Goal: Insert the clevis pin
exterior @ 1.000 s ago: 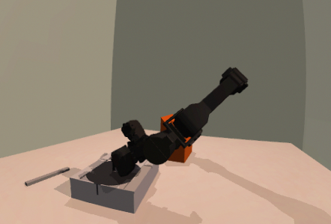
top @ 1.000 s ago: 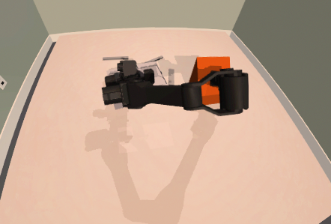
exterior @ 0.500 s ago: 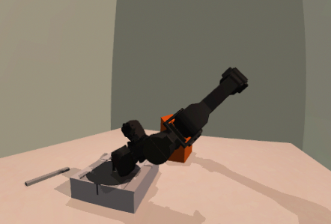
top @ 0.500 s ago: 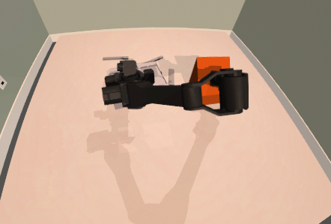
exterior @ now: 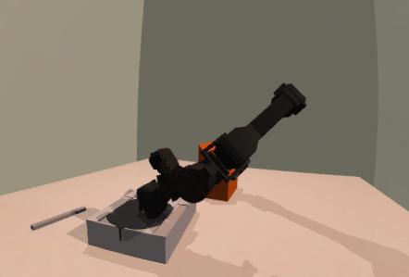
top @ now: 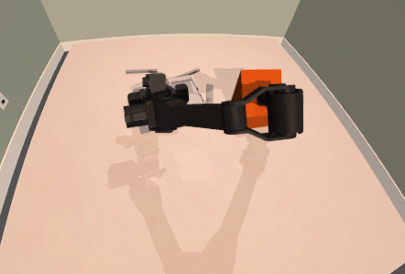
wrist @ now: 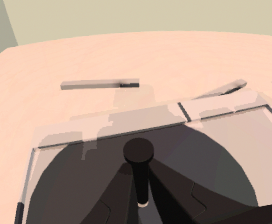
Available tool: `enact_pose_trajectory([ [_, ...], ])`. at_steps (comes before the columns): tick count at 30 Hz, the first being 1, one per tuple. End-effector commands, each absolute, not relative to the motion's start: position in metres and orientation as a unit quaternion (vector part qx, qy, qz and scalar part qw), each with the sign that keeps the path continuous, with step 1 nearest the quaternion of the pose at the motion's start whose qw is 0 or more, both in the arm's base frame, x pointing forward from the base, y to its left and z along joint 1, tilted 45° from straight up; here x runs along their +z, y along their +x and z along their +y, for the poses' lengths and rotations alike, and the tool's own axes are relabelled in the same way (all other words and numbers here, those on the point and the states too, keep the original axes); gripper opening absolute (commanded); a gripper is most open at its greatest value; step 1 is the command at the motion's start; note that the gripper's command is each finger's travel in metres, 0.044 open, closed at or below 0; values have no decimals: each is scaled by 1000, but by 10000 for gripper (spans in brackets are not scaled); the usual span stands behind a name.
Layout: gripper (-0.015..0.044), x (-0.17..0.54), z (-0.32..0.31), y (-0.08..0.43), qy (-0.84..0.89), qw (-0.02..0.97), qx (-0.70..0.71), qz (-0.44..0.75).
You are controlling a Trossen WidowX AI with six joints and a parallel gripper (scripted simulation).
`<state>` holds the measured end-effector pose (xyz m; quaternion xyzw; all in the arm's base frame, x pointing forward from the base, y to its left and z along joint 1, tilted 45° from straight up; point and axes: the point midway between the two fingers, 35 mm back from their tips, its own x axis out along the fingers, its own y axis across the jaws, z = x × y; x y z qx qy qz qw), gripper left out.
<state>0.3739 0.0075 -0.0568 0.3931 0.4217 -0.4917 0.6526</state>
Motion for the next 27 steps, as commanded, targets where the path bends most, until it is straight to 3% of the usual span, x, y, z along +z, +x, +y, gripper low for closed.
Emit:
enact_pose_trajectory([
  [1, 0, -56, 9, 374, 389, 656, -492, 421],
  [27, 0, -56, 10, 370, 397, 654, -493, 415],
])
